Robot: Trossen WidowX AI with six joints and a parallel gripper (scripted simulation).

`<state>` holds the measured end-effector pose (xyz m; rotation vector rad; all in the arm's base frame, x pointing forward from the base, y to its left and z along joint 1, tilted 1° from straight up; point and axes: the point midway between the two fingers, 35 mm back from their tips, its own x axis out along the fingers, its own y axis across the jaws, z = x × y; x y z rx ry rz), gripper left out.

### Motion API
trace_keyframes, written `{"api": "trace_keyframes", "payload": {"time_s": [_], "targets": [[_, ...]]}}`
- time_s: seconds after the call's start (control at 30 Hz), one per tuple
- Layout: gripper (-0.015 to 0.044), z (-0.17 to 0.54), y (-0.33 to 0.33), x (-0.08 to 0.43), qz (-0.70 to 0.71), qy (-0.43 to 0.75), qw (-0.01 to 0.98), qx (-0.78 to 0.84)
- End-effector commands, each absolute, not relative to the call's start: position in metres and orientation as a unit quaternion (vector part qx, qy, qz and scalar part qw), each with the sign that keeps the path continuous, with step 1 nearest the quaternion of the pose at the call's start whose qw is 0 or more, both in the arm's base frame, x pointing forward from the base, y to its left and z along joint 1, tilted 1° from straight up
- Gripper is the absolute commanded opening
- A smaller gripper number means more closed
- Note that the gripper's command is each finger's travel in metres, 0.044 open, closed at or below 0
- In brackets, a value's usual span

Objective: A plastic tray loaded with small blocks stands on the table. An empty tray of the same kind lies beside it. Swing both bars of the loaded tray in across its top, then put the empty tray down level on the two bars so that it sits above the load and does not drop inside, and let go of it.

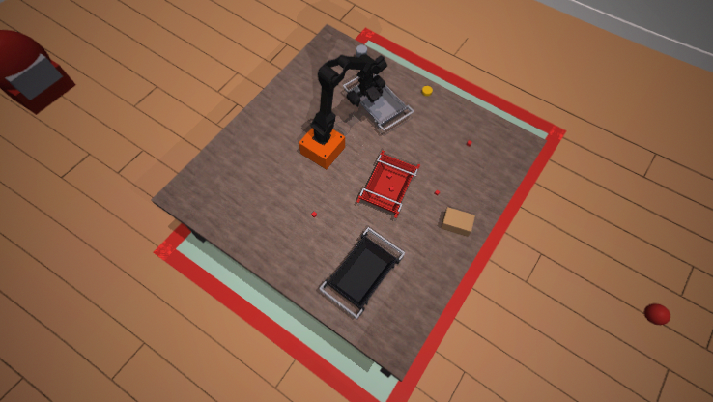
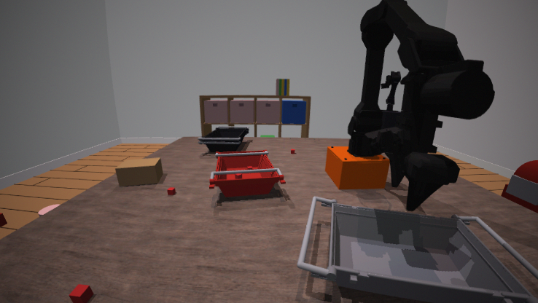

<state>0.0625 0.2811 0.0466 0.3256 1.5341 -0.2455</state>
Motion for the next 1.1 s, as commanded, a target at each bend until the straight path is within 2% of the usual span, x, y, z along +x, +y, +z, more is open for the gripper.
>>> {"api": "trace_keyframes", "payload": {"time_s": [0.0, 0.5, 1.07], "targets": [[0.0440, 0.037, 0.280, 0.062, -0.114, 0.688, 0.702, 0.146], [0.0440, -0.033, 0.281, 0.065, -0.115, 0.688, 0.702, 0.146], [0.0440, -0.036, 0.281, 0.065, -0.115, 0.688, 0.702, 0.146]]}}
